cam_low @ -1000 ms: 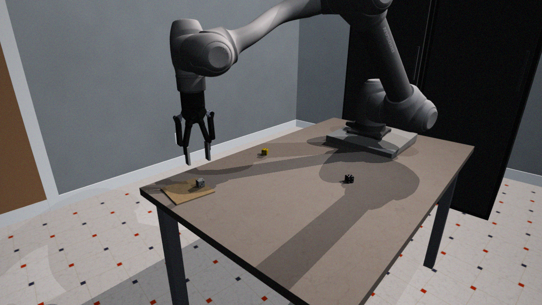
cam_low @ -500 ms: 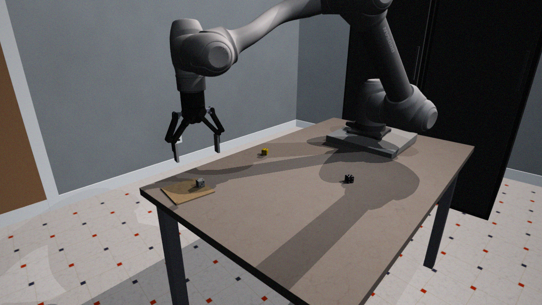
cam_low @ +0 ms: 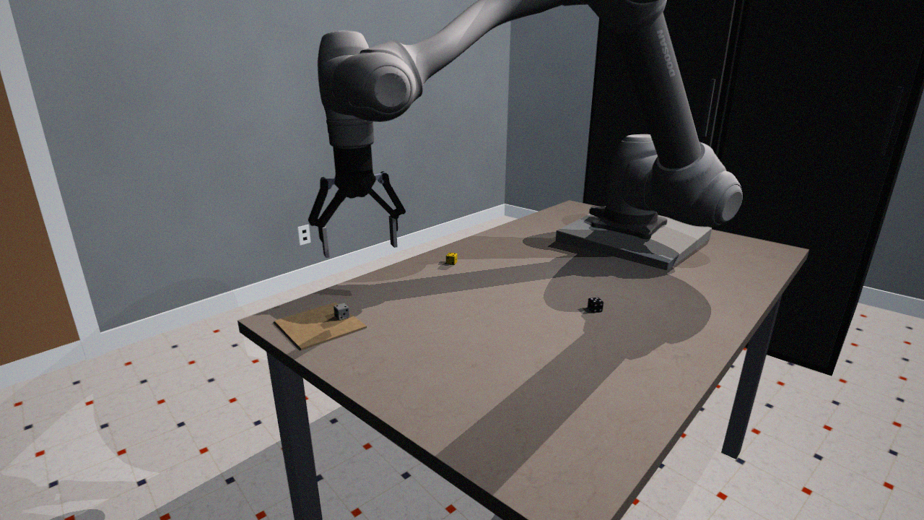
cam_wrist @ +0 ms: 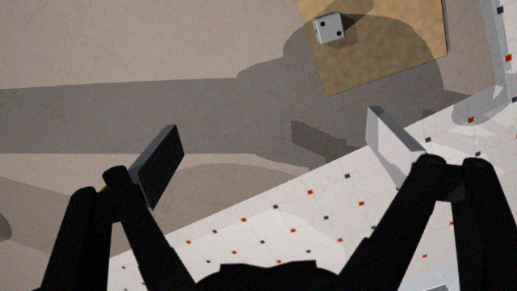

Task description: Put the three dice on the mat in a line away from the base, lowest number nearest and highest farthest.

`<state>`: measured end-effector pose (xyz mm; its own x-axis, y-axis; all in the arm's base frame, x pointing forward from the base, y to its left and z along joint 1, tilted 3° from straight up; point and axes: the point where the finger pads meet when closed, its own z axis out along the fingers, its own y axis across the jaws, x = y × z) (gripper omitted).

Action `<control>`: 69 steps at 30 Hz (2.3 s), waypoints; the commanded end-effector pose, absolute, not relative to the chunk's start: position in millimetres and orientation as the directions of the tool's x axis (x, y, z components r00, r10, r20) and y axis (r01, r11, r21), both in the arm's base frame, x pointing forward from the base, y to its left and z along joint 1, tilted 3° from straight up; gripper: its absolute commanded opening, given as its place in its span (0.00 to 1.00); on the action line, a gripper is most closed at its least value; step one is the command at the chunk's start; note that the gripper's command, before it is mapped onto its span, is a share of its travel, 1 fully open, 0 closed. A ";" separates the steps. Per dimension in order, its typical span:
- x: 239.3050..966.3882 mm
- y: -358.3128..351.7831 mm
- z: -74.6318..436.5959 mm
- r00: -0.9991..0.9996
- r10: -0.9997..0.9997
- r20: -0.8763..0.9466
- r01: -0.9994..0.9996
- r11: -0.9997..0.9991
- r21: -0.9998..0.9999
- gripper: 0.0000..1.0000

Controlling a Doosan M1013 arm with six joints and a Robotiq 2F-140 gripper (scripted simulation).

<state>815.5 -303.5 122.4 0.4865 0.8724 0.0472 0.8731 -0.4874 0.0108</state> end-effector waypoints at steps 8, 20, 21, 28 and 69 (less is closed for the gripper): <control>672.6 -316.9 118.1 0.741 0.670 0.052 0.670 -0.742 0.007 1.00; 566.5 -306.3 104.3 0.876 0.480 0.052 0.481 -0.877 -0.005 1.00; 566.5 -306.3 104.3 0.876 0.480 0.052 0.481 -0.877 -0.005 1.00; 516.2 -295.7 95.2 0.923 0.380 0.051 0.381 -0.924 -0.010 1.00; 511.5 -294.6 94.0 0.927 0.371 0.051 0.372 -0.928 -0.010 0.32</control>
<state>511.1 -294.4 93.6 0.9273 0.3708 0.0502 0.3718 -0.9283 -0.0112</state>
